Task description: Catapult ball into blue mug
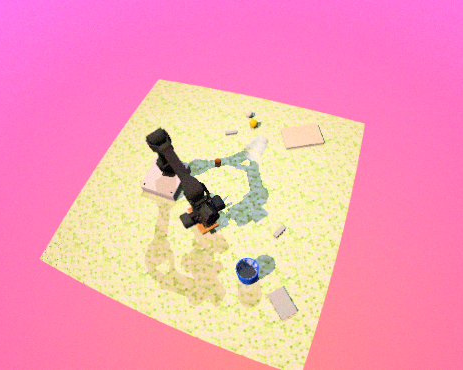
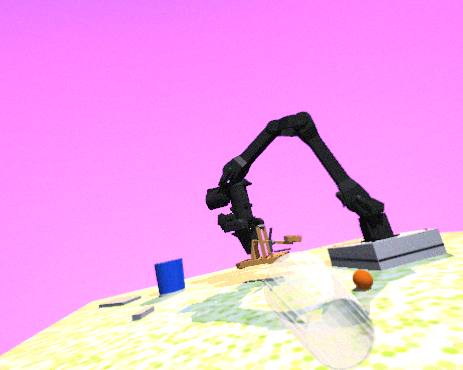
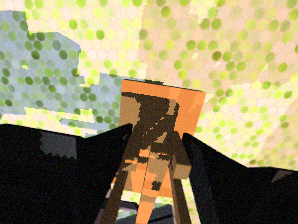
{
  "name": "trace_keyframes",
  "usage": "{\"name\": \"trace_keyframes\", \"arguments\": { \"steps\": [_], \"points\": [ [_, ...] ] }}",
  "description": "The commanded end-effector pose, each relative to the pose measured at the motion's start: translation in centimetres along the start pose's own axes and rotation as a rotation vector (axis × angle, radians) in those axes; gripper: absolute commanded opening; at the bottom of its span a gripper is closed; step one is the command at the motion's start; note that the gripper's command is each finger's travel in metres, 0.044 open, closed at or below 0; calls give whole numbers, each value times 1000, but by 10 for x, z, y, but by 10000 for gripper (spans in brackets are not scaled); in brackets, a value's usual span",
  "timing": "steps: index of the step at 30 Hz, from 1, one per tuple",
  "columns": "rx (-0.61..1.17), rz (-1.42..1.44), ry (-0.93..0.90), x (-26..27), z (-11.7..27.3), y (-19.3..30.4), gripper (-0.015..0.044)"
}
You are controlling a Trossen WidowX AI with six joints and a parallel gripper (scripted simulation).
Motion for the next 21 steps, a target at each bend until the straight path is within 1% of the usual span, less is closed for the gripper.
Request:
{"name": "trace_keyframes", "arguments": {
  "steps": [1,9,21],
  "points": [
    [-13,79,-5,7,4,-4,0],
    [-13,80,-6,10,3,-4,0],
    [-13,80,-6,10,-16,-5,0]
  ]
}}
Point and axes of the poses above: the point midway between the two fingers, 35 mm back from their tips, its own z axis back along the fingers, its own x axis across the jaws, y = z × x, the point moved 3 cm from there along z, back along the fingers, and after that the axes turned 1 degree about -z, right-handed, at the moved point
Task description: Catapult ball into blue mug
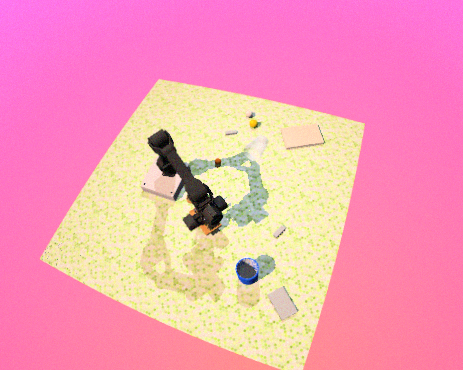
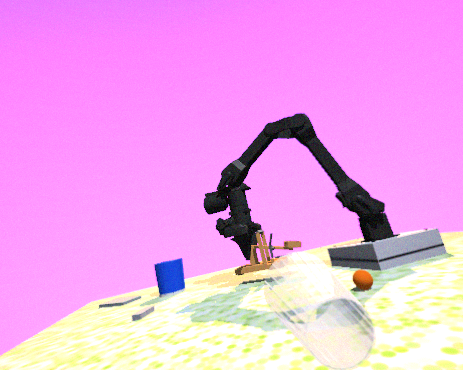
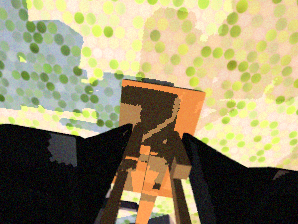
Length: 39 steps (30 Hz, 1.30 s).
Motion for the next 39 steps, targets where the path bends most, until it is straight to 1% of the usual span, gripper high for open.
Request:
{"name": "trace_keyframes", "arguments": {
  "steps": [1,16,22,36,38,39],
  "points": [
    [-10,7,-4,1,-4,-1,0],
    [-10,7,-4,1,-28,-1,0],
    [-2,0,0,1,-26,0,0],
    [-2,0,0,1,-26,0,367],
    [-2,0,0,1,-15,-2,420],
    [-2,0,0,1,-2,-3,440]
  ]
}}
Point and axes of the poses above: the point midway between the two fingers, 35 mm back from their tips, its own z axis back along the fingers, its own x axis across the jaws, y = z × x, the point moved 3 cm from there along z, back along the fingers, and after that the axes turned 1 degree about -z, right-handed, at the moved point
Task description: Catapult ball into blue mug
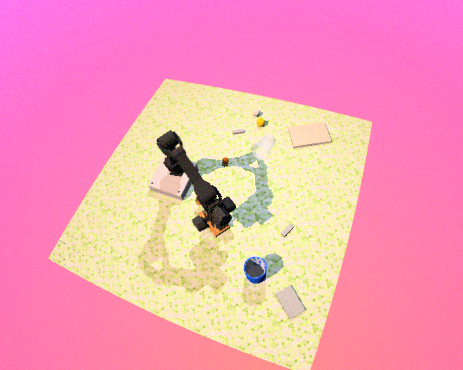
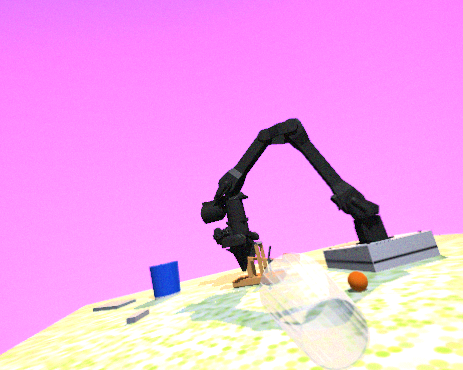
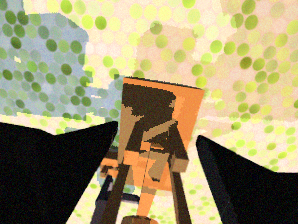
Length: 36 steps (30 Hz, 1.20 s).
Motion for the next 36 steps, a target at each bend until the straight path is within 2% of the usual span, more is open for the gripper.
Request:
{"name": "trace_keyframes", "arguments": {
  "steps": [1,4,8,9,16,21,36],
  "points": [
    [-12,-1,-1,0,37,-5,440],
    [-11,-1,-1,0,86,-1,440],
    [-11,-1,-1,0,96,1,440],
    [-23,5,-2,0,83,-4,440],
    [-20,7,-5,-1,88,3,440],
    [-20,7,-4,0,44,2,440],
    [-20,7,-4,0,27,1,440]
  ]
}}
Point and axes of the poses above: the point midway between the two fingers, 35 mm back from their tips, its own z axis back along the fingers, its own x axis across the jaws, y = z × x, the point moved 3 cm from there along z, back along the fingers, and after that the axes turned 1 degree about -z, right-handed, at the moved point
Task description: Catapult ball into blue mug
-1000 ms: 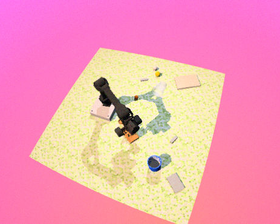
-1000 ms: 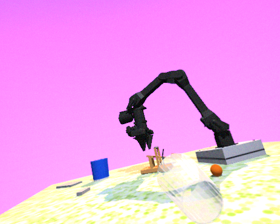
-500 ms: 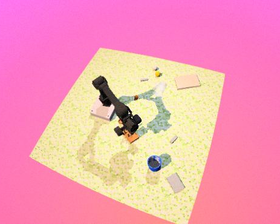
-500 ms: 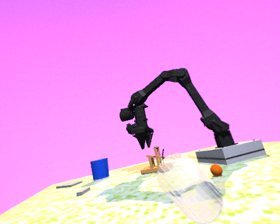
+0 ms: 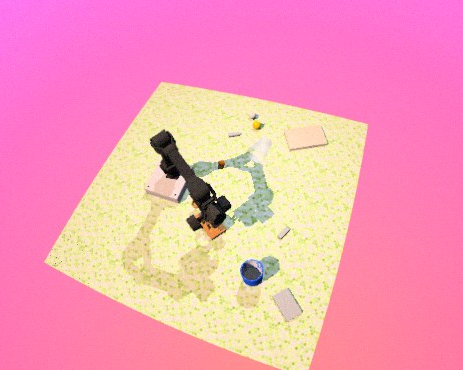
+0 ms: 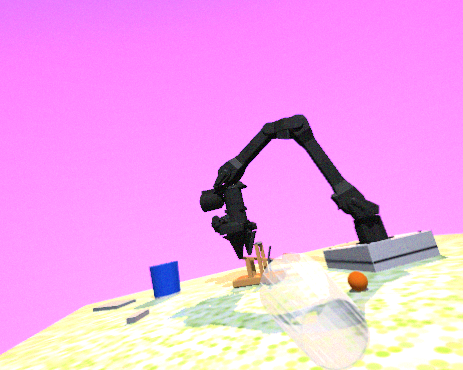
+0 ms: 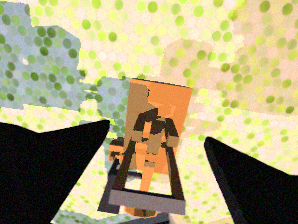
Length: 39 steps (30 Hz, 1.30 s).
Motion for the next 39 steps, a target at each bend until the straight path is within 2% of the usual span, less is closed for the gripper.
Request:
{"name": "trace_keyframes", "arguments": {
  "steps": [1,24,35,39],
  "points": [
    [5,7,-3,0,-8,1,440],
    [5,7,-3,0,-43,2,440],
    [3,0,1,0,-39,1,151],
    [3,0,1,0,-39,1,125]
  ]
}}
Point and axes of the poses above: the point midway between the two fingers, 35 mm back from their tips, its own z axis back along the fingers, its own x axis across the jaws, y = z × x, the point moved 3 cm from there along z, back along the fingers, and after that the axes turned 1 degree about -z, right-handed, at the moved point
